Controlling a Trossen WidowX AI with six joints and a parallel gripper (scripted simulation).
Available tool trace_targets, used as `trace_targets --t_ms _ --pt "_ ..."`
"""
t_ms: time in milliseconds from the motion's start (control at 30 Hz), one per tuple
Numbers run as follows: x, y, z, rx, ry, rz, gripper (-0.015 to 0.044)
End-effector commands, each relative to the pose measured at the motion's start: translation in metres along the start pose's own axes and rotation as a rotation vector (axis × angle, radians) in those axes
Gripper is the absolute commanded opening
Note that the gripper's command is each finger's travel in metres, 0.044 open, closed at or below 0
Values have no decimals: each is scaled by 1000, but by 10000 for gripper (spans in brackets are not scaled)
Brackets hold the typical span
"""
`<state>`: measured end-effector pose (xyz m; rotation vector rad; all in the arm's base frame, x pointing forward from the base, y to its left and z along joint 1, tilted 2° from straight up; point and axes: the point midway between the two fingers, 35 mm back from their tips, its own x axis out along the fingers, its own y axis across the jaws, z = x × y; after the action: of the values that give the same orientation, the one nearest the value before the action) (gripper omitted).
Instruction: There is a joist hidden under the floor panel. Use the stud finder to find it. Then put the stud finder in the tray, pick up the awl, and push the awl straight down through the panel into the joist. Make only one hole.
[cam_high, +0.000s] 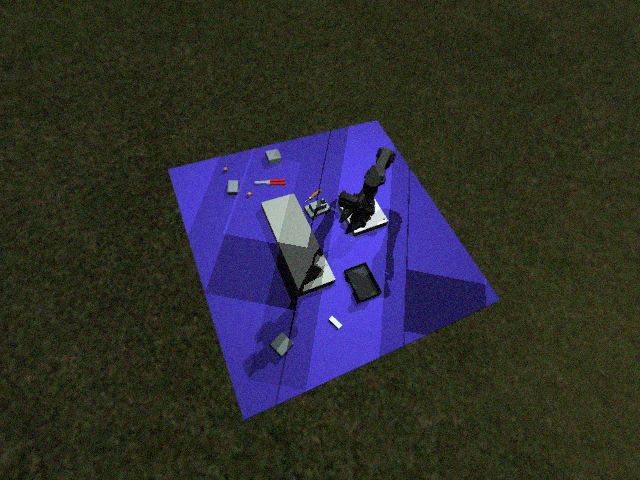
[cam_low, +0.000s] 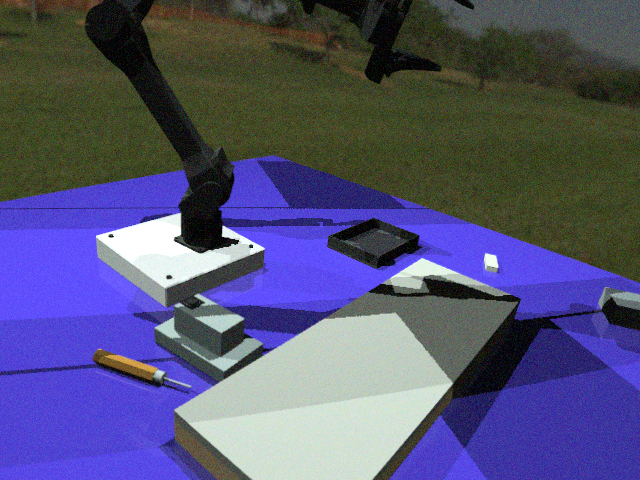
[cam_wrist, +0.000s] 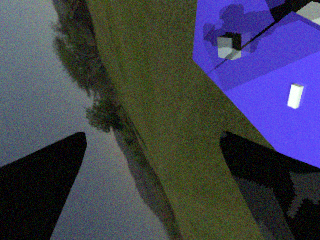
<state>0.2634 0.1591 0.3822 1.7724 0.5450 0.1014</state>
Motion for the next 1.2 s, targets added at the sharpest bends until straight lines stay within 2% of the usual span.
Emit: trace_targets --t_ms 0,167,300,467,633,900,1167 --pt "26 -27 57 92 -201 -126 440" --pt "38 -63 136 248 -470 -272 440" --pt "30 -94 197 401 -686 -378 440" --pt "0 -136 265 626 -953 -498 440" --pt "-50 -182 318 902 -1225 -611 440" --pt "-136 -244 350 1362 -1579 -758 440" --pt "-137 -246 350 1373 -1586 -761 440"
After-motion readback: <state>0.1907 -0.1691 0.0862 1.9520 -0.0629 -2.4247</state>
